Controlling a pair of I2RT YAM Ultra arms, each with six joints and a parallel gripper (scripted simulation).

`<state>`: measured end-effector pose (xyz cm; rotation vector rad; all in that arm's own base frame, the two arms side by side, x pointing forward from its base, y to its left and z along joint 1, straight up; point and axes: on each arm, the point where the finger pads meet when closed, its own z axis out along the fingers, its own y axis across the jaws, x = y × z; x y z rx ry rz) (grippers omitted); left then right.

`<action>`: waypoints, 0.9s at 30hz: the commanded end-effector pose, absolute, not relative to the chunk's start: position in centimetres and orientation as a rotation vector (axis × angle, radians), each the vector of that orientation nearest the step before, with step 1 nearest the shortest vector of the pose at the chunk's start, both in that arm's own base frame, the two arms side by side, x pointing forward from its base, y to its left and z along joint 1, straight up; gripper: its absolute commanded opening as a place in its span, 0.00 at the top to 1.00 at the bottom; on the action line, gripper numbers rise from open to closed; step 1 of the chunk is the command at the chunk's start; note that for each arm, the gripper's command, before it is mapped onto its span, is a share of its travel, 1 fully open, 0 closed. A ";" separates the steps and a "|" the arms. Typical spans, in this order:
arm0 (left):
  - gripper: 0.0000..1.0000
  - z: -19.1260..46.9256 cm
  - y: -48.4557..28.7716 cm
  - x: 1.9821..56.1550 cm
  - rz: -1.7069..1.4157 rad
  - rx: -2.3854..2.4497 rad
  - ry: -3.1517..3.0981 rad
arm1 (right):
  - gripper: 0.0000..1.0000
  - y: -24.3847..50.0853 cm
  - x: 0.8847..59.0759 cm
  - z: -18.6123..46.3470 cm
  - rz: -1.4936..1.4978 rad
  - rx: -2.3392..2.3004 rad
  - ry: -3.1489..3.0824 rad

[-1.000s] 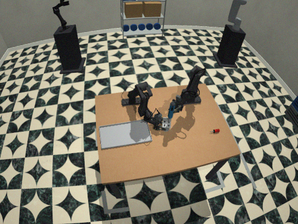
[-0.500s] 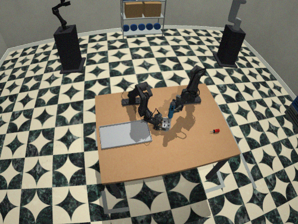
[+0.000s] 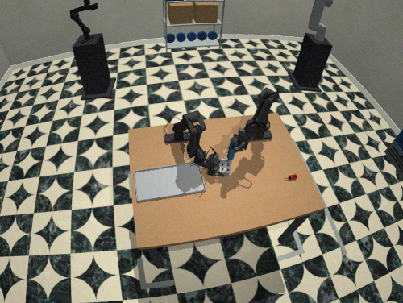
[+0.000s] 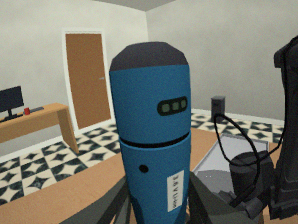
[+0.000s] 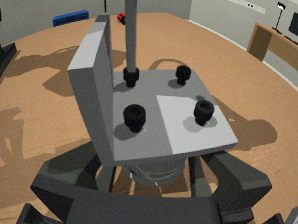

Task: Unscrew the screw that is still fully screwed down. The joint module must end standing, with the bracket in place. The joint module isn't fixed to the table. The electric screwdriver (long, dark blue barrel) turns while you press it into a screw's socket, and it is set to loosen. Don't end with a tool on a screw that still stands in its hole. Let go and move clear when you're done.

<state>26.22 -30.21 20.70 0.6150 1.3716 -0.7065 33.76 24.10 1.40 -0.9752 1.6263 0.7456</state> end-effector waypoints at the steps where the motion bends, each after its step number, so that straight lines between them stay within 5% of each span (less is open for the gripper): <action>1: 0.58 25.1 -30.2 26.4 -0.740 0.558 1.255 | 0.41 24.8 34.0 0.9 0.758 -0.989 1.628; 27: 0.58 25.9 -30.3 26.4 -0.744 0.552 1.242 | 0.41 24.8 34.0 0.9 0.758 -0.989 1.628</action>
